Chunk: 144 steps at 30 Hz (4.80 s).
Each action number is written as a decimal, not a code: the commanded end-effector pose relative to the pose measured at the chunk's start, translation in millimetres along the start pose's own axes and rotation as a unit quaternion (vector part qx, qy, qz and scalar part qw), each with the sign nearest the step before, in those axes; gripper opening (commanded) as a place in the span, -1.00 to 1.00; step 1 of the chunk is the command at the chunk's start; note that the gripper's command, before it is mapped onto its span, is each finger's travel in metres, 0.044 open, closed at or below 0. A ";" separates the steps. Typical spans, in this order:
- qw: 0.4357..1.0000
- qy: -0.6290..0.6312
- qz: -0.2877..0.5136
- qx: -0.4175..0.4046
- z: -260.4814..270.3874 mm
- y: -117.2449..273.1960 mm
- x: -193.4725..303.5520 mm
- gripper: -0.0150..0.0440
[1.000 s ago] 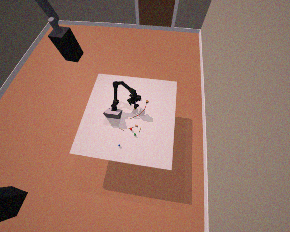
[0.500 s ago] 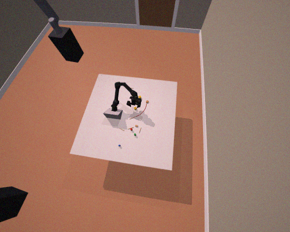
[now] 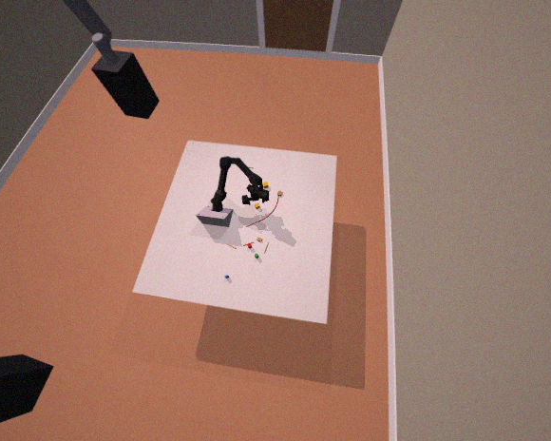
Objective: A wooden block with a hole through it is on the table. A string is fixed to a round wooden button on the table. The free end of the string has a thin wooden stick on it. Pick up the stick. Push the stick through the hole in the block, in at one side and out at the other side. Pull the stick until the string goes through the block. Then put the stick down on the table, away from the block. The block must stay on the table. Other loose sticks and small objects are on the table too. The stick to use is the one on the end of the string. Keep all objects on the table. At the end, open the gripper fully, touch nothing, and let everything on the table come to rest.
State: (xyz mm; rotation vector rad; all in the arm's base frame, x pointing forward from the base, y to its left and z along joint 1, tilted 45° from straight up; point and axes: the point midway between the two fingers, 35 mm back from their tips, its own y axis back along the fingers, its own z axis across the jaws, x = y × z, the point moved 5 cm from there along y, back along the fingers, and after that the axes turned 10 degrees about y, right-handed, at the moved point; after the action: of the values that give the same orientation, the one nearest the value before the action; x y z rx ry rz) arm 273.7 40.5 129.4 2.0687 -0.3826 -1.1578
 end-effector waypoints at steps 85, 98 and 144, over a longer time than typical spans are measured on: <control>1.000 0.004 0.000 0.001 -0.5 0.6 0.3 -0.49; 0.876 -0.482 0.003 0.002 7.0 1.9 29.1 0.49; -0.443 -0.897 -0.003 0.002 49.6 2.6 112.9 1.00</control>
State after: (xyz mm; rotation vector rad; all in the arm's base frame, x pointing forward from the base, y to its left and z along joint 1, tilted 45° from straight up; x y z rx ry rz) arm 288.1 -23.9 62.6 1.3839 1.0101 2.2542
